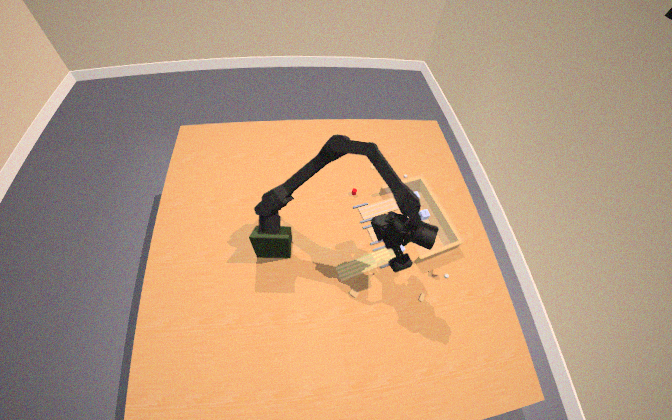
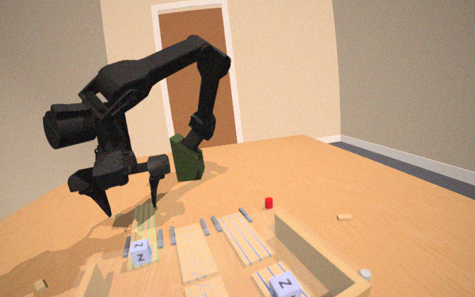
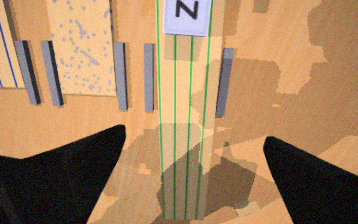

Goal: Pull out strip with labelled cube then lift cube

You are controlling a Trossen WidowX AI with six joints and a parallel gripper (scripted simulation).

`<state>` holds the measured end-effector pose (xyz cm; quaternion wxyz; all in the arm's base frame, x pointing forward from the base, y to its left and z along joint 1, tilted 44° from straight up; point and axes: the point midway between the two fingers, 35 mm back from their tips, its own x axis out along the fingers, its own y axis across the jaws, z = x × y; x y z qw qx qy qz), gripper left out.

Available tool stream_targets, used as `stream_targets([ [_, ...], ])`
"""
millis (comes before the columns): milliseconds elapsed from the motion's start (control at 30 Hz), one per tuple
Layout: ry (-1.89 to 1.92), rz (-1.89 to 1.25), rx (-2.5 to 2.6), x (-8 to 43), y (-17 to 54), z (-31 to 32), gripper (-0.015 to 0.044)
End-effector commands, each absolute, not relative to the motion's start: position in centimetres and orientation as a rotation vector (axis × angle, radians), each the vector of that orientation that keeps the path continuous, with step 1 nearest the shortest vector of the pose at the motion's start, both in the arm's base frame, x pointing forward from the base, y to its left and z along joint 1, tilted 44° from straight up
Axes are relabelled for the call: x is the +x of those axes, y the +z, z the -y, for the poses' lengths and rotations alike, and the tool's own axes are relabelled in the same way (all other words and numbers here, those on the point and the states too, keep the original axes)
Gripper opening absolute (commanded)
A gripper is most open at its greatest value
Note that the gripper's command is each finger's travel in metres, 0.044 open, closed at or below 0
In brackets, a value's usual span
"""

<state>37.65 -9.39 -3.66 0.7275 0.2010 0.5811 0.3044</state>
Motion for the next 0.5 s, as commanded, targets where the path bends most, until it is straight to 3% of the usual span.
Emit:
stream_targets([
  [0,0.674,-1.286,0.454,39.1,-3.2,9.1,0.044],
  [467,0.675,-1.284,0.453,44.0,-1.3,8.3,0.044],
])
